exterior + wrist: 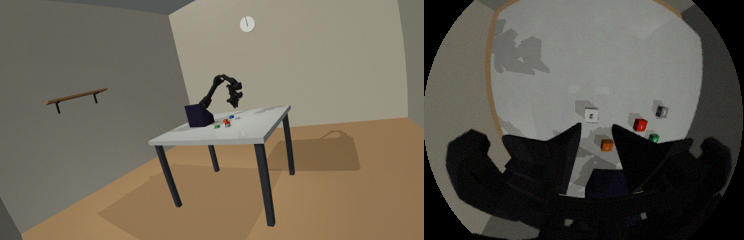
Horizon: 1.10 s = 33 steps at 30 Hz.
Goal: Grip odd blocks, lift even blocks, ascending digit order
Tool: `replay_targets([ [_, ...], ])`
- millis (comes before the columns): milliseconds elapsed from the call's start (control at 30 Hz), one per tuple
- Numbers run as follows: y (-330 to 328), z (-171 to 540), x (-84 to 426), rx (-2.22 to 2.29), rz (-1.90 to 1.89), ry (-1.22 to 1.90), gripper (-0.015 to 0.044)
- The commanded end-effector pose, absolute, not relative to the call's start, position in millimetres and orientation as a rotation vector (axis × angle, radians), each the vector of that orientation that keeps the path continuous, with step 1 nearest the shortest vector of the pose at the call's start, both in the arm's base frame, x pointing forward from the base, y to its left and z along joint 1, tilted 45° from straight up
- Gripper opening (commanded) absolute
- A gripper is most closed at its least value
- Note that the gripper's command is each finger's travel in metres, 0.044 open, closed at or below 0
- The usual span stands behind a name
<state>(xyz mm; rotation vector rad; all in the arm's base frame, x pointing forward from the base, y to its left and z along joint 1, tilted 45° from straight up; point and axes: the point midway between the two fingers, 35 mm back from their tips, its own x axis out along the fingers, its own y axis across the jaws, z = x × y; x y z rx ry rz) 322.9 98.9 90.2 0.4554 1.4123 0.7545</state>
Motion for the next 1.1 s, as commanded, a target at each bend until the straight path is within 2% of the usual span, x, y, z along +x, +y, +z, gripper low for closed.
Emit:
replay_targets([
  [0, 135, 58, 314, 0.464, 0.769, 1.442, 0.0278],
  [167, 142, 51, 312, 0.466, 0.771, 1.441, 0.04],
  [1000, 168, 26, 310, 0.467, 0.772, 1.441, 0.04],
  [1067, 168, 26, 310, 0.467, 0.772, 1.441, 0.0348],
])
